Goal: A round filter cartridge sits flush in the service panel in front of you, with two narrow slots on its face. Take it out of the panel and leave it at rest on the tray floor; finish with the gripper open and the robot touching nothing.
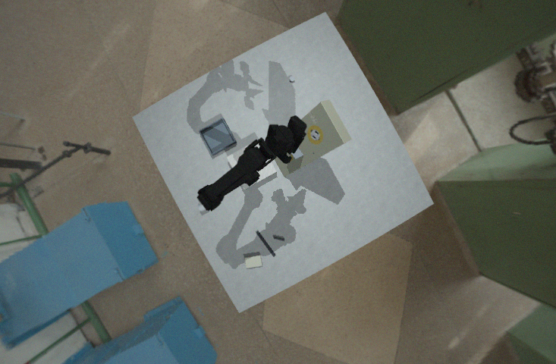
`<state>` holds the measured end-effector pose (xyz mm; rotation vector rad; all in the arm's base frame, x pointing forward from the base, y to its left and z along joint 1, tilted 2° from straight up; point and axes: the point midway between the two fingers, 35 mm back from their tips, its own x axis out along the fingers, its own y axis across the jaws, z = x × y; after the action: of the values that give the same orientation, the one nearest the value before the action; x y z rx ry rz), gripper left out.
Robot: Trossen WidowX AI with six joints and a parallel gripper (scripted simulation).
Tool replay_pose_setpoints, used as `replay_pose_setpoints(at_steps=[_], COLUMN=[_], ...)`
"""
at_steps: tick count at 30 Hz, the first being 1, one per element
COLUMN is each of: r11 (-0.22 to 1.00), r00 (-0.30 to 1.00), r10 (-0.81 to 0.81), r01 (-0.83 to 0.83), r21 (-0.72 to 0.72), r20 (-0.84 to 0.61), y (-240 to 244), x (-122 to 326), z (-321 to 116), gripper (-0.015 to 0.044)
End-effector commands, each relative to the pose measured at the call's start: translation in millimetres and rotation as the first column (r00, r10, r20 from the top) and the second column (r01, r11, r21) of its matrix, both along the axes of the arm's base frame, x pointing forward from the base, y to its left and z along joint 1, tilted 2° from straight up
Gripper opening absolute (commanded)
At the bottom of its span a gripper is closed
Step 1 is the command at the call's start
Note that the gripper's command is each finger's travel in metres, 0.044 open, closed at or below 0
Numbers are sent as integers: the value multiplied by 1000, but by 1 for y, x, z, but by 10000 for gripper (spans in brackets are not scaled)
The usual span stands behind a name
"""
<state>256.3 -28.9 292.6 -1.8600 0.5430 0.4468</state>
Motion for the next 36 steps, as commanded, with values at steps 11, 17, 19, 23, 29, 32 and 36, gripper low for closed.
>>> replay_pose_setpoints(at_steps=[11,17,19,23,29,32,36], r11=[1000,1000,1000,1000,1000,1000,1000], r00=[1000,1000,1000,1000,1000,1000,1000], r10=[1,1,1,1,1,1,1], r01=[-1,-1,-1,-1,-1,-1,-1], r21=[-19,-19,-19,-19,-19,-19,-20], r20=[-3,-2,-2,-2,-1,0,0], y=[-14,-16,-16,-17,-19,-20,-21], x=[6,15,17,23,31,34,39], z=[-10,-15,-16,-20,-25,-27,-31], gripper=[90,90,90,90,90,90,90])
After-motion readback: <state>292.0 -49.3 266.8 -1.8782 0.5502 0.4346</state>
